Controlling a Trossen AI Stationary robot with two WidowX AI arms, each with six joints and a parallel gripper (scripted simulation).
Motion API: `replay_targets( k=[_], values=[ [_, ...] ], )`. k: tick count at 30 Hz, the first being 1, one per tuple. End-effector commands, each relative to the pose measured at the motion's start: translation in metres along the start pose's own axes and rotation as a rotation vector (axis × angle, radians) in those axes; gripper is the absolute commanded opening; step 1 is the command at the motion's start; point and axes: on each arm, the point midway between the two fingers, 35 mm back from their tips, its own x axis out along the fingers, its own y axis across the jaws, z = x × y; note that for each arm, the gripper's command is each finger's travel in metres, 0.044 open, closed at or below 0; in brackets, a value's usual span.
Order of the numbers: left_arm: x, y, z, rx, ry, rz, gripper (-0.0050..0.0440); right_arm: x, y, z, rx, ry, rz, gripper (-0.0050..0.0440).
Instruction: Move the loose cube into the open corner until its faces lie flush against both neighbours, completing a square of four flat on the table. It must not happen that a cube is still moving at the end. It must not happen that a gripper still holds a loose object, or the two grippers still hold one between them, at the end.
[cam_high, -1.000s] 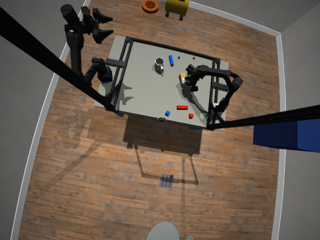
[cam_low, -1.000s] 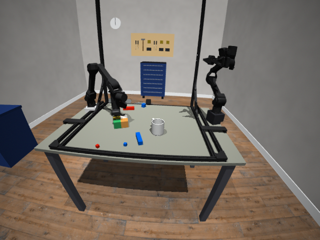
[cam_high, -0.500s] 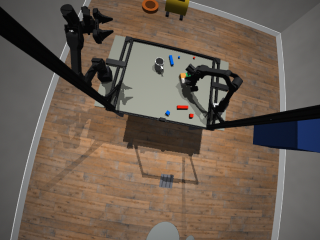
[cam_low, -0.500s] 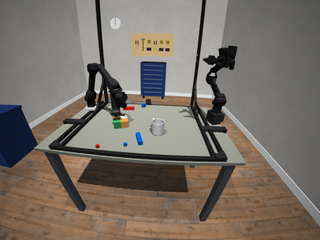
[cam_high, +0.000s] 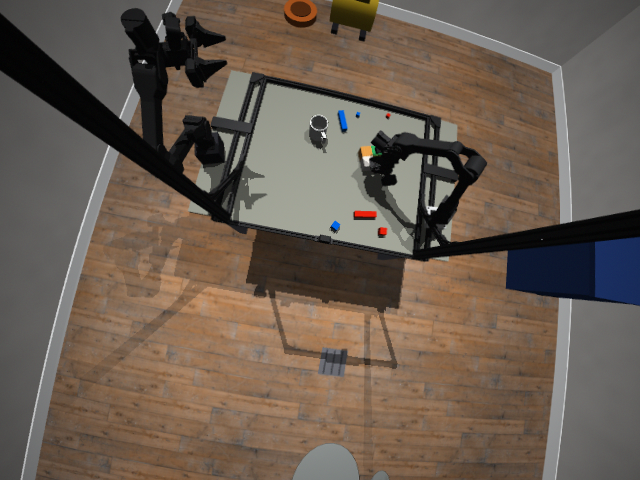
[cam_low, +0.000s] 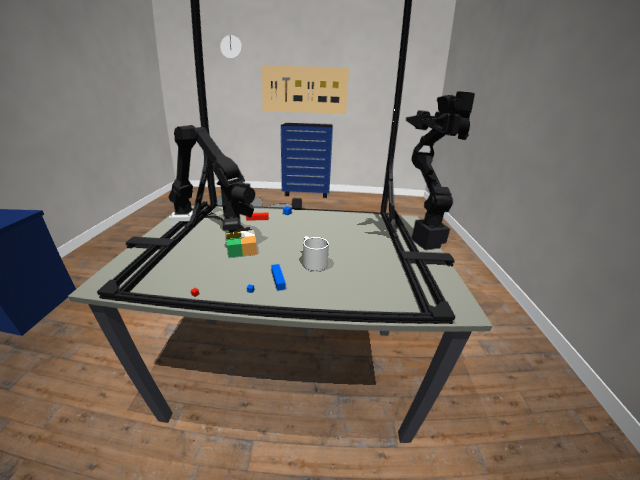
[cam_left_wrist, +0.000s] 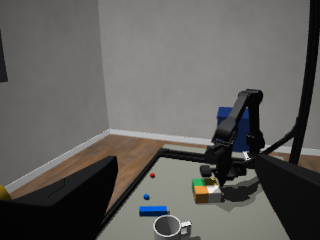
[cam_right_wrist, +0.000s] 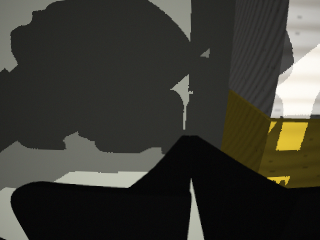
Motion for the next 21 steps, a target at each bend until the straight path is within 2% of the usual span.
replay_targets(
  k=[1,8,11,14,18,21],
  values=[
    [0.0,-0.001,0.0,-0.004,0.001,-0.004,0.04,-0.003,0.017,0.002,0.0,-0.006,-0.006,0.0],
    [0.0,-0.001,0.0,-0.004,0.001,-0.004,0.04,-0.003,0.037,0.001,0.002,-0.006,-0.007,0.0],
    [0.0,-0.001,0.0,-0.004,0.001,-0.004,0.04,-0.003,0.038,0.0,0.002,-0.006,-0.007,0.0],
    [0.0,-0.001,0.0,-0.004,0.001,-0.004,0.04,-0.016,0.036,0.001,0.001,-0.004,-0.005,0.0],
    [0.0,-0.001,0.0,-0.004,0.001,-0.004,0.04,-0.05,0.035,0.0,-0.003,0.0,-0.001,0.0],
    [0.0,-0.001,0.0,-0.004,0.001,-0.004,0.04,-0.052,0.035,0.0,-0.004,0.001,0.0,0.0]
  ],
)
